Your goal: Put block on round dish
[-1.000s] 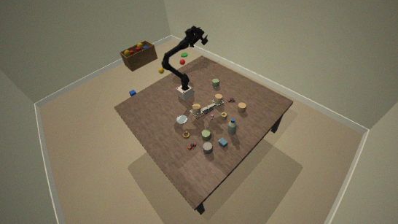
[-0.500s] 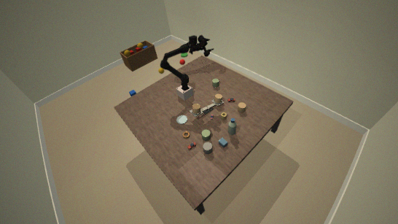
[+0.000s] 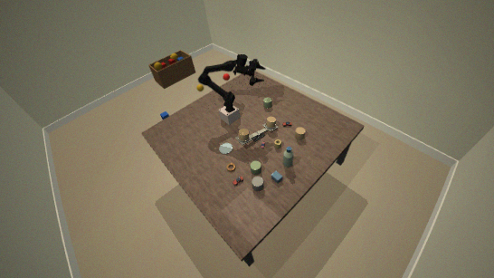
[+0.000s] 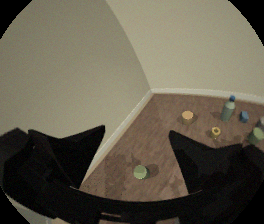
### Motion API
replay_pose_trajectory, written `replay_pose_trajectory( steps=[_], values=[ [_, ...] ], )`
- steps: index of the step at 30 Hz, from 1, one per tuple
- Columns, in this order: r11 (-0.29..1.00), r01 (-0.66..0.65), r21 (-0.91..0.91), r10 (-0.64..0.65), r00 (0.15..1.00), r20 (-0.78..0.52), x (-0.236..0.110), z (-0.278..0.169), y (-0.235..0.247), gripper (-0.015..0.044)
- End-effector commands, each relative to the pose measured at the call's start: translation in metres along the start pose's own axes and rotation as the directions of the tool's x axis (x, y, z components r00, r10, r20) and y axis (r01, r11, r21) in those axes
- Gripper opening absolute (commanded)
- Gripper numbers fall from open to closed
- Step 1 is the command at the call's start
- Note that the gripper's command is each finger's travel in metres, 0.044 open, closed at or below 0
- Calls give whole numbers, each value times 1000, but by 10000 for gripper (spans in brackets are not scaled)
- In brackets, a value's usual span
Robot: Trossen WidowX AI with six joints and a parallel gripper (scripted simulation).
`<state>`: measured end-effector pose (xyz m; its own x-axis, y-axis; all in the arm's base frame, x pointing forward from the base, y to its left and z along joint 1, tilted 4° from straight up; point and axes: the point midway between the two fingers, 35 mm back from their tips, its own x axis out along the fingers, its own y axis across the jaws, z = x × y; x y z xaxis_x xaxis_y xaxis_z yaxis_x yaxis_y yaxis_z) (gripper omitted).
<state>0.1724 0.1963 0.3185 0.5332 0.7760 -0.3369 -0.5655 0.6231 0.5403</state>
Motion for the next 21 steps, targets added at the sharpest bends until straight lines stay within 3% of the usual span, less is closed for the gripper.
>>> replay_pose_trajectory(
  steps=[1,10,21],
  values=[
    [987,162,-8,-162,987,-1,-1,-12,-43,440],
    [895,446,-17,-446,895,-26,-17,-37,-117,440],
    [690,722,-46,-722,683,-112,-55,-80,-193,440]
  ],
)
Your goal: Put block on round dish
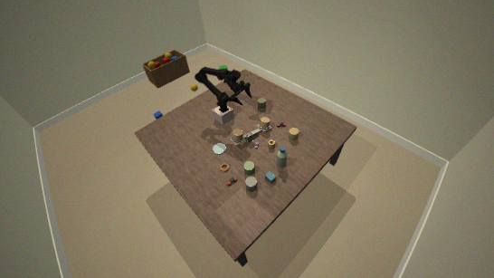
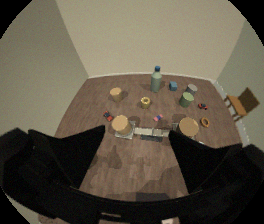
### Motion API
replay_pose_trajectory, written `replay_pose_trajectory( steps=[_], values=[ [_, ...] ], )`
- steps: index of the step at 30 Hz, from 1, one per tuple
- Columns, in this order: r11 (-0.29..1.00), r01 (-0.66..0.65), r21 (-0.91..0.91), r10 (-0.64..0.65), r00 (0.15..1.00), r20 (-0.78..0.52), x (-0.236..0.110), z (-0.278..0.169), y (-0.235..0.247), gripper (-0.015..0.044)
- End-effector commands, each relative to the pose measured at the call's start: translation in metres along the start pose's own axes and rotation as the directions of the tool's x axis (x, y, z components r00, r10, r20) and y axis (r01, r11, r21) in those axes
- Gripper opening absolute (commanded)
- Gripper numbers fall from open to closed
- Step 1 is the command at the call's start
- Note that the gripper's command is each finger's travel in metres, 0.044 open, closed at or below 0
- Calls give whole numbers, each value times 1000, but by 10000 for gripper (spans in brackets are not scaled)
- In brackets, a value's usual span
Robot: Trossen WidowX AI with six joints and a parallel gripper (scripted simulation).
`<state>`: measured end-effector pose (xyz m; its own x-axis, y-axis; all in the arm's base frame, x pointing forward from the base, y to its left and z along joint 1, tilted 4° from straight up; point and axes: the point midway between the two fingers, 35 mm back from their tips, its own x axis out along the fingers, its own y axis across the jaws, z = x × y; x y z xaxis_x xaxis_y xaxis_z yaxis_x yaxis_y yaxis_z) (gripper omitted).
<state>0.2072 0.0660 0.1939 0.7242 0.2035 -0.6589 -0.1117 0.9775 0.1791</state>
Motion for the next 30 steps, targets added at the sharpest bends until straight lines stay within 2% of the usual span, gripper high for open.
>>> replay_pose_trajectory(
  steps=[1,4,12,21,30],
  values=[
    [989,146,-12,-146,988,-56,7,-24,-34,440],
    [982,187,-16,-187,980,-73,7,-31,-44,440],
    [983,181,-31,-183,980,-82,9,-29,-43,440],
    [967,87,-239,-138,969,-204,27,-16,-24,440],
    [881,-55,-470,-120,935,-334,51,-4,-6,440]
  ],
)
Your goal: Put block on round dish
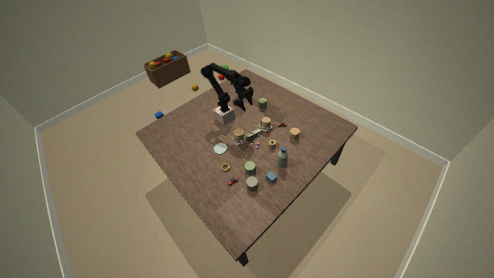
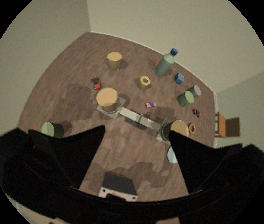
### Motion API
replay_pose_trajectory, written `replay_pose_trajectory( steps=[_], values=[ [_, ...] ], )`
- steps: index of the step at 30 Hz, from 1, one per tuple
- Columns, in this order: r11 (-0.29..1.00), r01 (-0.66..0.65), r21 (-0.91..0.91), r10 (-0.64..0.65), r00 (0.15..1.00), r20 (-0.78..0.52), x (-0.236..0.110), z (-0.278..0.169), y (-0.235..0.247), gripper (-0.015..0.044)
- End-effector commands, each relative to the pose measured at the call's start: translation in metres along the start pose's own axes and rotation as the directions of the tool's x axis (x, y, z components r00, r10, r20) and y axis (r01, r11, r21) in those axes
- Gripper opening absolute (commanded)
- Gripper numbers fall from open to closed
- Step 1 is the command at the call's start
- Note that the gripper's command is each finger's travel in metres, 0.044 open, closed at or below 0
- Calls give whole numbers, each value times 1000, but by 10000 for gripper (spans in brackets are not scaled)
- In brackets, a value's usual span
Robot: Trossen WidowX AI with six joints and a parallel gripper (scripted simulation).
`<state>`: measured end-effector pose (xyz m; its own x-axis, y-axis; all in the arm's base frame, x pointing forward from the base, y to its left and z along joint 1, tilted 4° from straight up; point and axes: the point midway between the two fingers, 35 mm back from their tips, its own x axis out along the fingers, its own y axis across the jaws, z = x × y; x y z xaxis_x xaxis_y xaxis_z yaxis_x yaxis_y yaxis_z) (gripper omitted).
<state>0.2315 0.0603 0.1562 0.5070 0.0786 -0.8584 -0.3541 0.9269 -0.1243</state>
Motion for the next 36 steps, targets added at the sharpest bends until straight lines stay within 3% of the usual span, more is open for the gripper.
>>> replay_pose_trajectory(
  steps=[1,10,20,33,36],
  values=[
    [989,-45,-143,37,998,-55,8,14,8,440],
    [904,-157,-397,92,980,-177,34,35,23,440],
    [722,-313,-617,140,939,-314,72,52,45,440],
    [383,-513,-768,180,857,-483,130,58,79,440],
    [363,-522,-772,181,852,-491,133,58,81,440]
  ],
)
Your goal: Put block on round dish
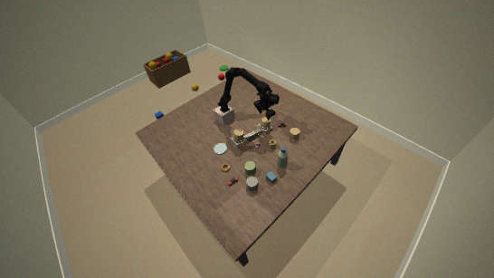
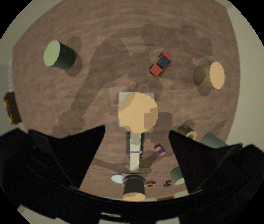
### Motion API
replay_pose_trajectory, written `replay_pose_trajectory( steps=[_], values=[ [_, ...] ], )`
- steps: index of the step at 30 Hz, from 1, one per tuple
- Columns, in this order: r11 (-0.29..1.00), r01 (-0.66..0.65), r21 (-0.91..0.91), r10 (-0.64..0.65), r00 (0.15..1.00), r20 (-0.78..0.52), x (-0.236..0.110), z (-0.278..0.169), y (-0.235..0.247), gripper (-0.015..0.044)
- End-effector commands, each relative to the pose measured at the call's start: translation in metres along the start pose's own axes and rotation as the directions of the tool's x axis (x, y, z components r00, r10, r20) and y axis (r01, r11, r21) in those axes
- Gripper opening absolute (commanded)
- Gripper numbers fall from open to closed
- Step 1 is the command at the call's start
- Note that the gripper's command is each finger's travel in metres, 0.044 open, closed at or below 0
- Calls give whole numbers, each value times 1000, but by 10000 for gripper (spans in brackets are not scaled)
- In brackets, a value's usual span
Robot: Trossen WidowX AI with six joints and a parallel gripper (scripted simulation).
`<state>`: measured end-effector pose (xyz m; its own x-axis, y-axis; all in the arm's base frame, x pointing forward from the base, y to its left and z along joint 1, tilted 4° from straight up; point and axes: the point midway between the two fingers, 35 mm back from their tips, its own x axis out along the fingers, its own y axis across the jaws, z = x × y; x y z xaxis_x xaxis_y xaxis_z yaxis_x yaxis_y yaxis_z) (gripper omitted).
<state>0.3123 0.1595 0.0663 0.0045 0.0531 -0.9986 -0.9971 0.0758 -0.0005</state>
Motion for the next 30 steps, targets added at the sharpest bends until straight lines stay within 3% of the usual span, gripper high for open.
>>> replay_pose_trajectory(
  steps=[1,30],
  values=[
    [998,-23,-62,23,1000,0,6,7,-3,440],
    [998,-23,-62,23,1000,0,45,8,-3,440]
  ],
)
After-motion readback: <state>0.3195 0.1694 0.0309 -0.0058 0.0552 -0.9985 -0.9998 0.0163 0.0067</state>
